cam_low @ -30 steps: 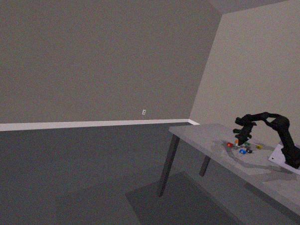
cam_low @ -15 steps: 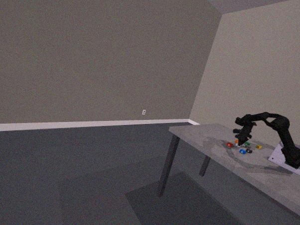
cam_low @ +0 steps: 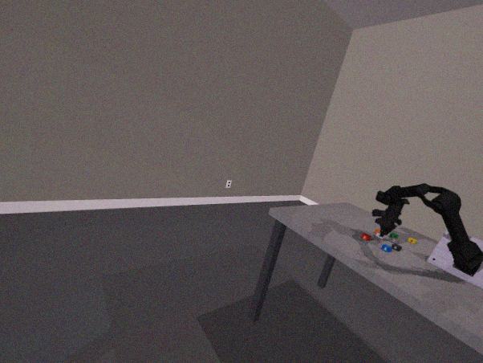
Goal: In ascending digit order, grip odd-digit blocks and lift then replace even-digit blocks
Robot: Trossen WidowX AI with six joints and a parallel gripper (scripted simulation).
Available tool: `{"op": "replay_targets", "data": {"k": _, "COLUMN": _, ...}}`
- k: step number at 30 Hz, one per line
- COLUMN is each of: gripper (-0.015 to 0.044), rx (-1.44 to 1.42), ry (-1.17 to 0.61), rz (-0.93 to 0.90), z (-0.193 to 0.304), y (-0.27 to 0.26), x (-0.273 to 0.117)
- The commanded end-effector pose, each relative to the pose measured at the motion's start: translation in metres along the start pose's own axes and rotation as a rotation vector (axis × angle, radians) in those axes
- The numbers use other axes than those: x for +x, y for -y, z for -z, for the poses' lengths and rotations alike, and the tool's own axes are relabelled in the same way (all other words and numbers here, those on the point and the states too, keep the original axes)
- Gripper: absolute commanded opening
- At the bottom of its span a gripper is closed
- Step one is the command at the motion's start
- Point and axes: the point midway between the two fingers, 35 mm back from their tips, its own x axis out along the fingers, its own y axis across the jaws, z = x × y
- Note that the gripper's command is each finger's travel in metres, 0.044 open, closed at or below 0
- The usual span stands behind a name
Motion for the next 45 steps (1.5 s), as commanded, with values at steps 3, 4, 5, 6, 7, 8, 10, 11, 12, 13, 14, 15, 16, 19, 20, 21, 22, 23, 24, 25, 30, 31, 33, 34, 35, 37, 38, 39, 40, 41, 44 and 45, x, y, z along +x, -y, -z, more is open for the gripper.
{"op": "replay_targets", "data": {"k": 3, "gripper": 0.0120, "rx": -0.007, "ry": -0.004, "rz": 0.003, "z": 0.000, "y": -0.001, "x": -0.001}}
{"op": "replay_targets", "data": {"k": 4, "gripper": 0.0120, "rx": -0.007, "ry": -0.004, "rz": 0.003, "z": 0.000, "y": -0.001, "x": -0.001}}
{"op": "replay_targets", "data": {"k": 5, "gripper": 0.0120, "rx": -0.007, "ry": -0.004, "rz": 0.003, "z": 0.000, "y": -0.001, "x": -0.001}}
{"op": "replay_targets", "data": {"k": 6, "gripper": 0.0120, "rx": -0.007, "ry": -0.004, "rz": 0.003, "z": 0.000, "y": -0.001, "x": -0.001}}
{"op": "replay_targets", "data": {"k": 7, "gripper": 0.0120, "rx": -0.007, "ry": -0.004, "rz": 0.003, "z": 0.000, "y": -0.001, "x": -0.001}}
{"op": "replay_targets", "data": {"k": 8, "gripper": 0.0120, "rx": -0.007, "ry": -0.004, "rz": 0.003, "z": 0.000, "y": -0.001, "x": -0.001}}
{"op": "replay_targets", "data": {"k": 10, "gripper": 0.0120, "rx": -0.007, "ry": -0.004, "rz": 0.003, "z": 0.000, "y": -0.001, "x": -0.001}}
{"op": "replay_targets", "data": {"k": 11, "gripper": 0.0120, "rx": -0.007, "ry": -0.004, "rz": 0.003, "z": 0.000, "y": -0.001, "x": 0.000}}
{"op": "replay_targets", "data": {"k": 12, "gripper": 0.0120, "rx": -0.007, "ry": -0.004, "rz": 0.003, "z": 0.000, "y": -0.001, "x": 0.001}}
{"op": "replay_targets", "data": {"k": 13, "gripper": 0.0120, "rx": -0.007, "ry": -0.004, "rz": 0.003, "z": 0.000, "y": -0.001, "x": 0.002}}
{"op": "replay_targets", "data": {"k": 14, "gripper": 0.0120, "rx": -0.007, "ry": -0.004, "rz": 0.003, "z": 0.000, "y": -0.001, "x": 0.004}}
{"op": "replay_targets", "data": {"k": 15, "gripper": 0.0120, "rx": -0.007, "ry": -0.004, "rz": 0.003, "z": 0.000, "y": -0.001, "x": 0.005}}
{"op": "replay_targets", "data": {"k": 16, "gripper": 0.0120, "rx": -0.007, "ry": -0.004, "rz": 0.003, "z": 0.000, "y": -0.001, "x": 0.007}}
{"op": "replay_targets", "data": {"k": 19, "gripper": 0.0120, "rx": -0.007, "ry": -0.004, "rz": 0.003, "z": 0.000, "y": -0.001, "x": 0.011}}
{"op": "replay_targets", "data": {"k": 20, "gripper": 0.0120, "rx": -0.007, "ry": -0.004, "rz": 0.003, "z": 0.000, "y": -0.001, "x": 0.013}}
{"op": "replay_targets", "data": {"k": 21, "gripper": 0.0120, "rx": -0.007, "ry": -0.004, "rz": 0.003, "z": 0.000, "y": -0.001, "x": 0.013}}
{"op": "replay_targets", "data": {"k": 22, "gripper": 0.0120, "rx": -0.007, "ry": -0.004, "rz": 0.003, "z": 0.000, "y": -0.001, "x": 0.014}}
{"op": "replay_targets", "data": {"k": 23, "gripper": 0.0120, "rx": -0.007, "ry": -0.004, "rz": 0.003, "z": 0.000, "y": -0.001, "x": 0.014}}
{"op": "replay_targets", "data": {"k": 24, "gripper": 0.0120, "rx": -0.007, "ry": -0.004, "rz": 0.003, "z": 0.000, "y": -0.001, "x": 0.014}}
{"op": "replay_targets", "data": {"k": 25, "gripper": 0.0120, "rx": -0.007, "ry": -0.004, "rz": 0.003, "z": 0.000, "y": -0.001, "x": 0.014}}
{"op": "replay_targets", "data": {"k": 30, "gripper": 0.0120, "rx": -0.007, "ry": -0.004, "rz": 0.003, "z": 0.000, "y": -0.001, "x": 0.014}}
{"op": "replay_targets", "data": {"k": 31, "gripper": 0.0120, "rx": -0.007, "ry": -0.004, "rz": 0.003, "z": 0.000, "y": -0.001, "x": 0.014}}
{"op": "replay_targets", "data": {"k": 33, "gripper": 0.0172, "rx": -0.007, "ry": -0.004, "rz": 0.003, "z": 0.000, "y": -0.001, "x": 0.014}}
{"op": "replay_targets", "data": {"k": 34, "gripper": 0.0199, "rx": -0.007, "ry": -0.004, "rz": 0.003, "z": 0.000, "y": -0.001, "x": 0.014}}
{"op": "replay_targets", "data": {"k": 35, "gripper": 0.0225, "rx": -0.007, "ry": -0.004, "rz": 0.003, "z": 0.000, "y": -0.001, "x": 0.014}}
{"op": "replay_targets", "data": {"k": 37, "gripper": 0.0278, "rx": -0.007, "ry": -0.004, "rz": 0.003, "z": 0.000, "y": -0.001, "x": 0.014}}
{"op": "replay_targets", "data": {"k": 38, "gripper": 0.0304, "rx": -0.007, "ry": -0.004, "rz": 0.003, "z": 0.000, "y": -0.001, "x": 0.014}}
{"op": "replay_targets", "data": {"k": 39, "gripper": 0.0330, "rx": -0.007, "ry": -0.004, "rz": 0.003, "z": 0.000, "y": -0.001, "x": 0.014}}
{"op": "replay_targets", "data": {"k": 40, "gripper": 0.0356, "rx": -0.007, "ry": -0.004, "rz": 0.003, "z": 0.000, "y": -0.001, "x": 0.014}}
{"op": "replay_targets", "data": {"k": 41, "gripper": 0.0383, "rx": -0.007, "ry": -0.004, "rz": 0.003, "z": 0.000, "y": -0.001, "x": 0.014}}
{"op": "replay_targets", "data": {"k": 44, "gripper": 0.0400, "rx": -0.007, "ry": -0.004, "rz": 0.003, "z": 0.000, "y": -0.001, "x": 0.014}}
{"op": "replay_targets", "data": {"k": 45, "gripper": 0.0400, "rx": -0.007, "ry": -0.004, "rz": 0.003, "z": 0.000, "y": -0.001, "x": 0.014}}
